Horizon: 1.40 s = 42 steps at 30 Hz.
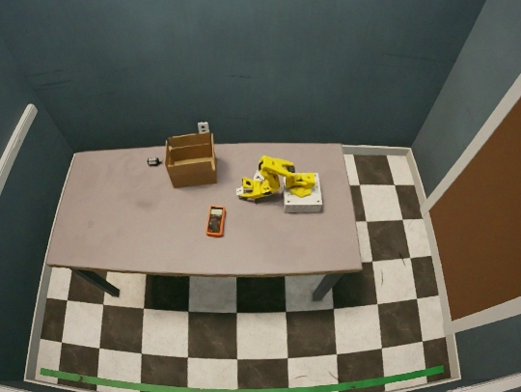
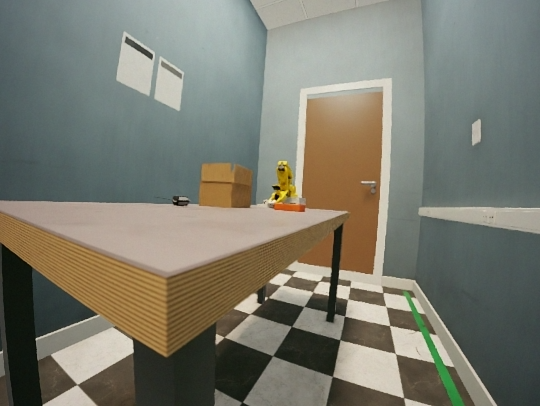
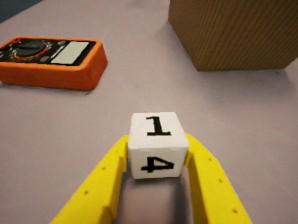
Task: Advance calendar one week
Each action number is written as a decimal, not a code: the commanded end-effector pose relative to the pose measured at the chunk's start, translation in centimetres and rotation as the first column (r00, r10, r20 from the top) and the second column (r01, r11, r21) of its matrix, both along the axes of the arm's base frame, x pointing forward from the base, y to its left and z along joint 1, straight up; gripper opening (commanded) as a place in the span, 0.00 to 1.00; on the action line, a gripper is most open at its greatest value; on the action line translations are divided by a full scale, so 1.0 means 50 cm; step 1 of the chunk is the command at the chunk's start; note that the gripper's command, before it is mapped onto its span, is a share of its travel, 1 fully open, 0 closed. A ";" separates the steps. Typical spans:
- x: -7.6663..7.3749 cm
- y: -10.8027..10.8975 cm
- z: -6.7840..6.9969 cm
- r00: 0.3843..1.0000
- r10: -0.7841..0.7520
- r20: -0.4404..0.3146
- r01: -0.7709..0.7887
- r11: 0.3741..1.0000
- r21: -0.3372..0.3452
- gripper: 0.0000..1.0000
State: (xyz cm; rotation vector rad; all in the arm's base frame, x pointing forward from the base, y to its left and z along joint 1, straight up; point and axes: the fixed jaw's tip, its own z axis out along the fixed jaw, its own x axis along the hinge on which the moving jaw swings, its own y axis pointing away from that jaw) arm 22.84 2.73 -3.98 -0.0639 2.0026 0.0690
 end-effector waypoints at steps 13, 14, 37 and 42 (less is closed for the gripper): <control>0.001 -0.003 -0.001 1.000 -0.009 0.007 0.009 1.000 0.006 0.25; 0.001 -0.003 -0.001 1.000 -0.009 0.007 0.009 1.000 0.006 0.26; 0.000 -0.003 0.000 1.000 -0.009 0.006 0.009 1.000 0.006 0.36; -0.008 -0.003 0.007 1.000 -0.009 -0.009 0.009 1.000 0.004 0.36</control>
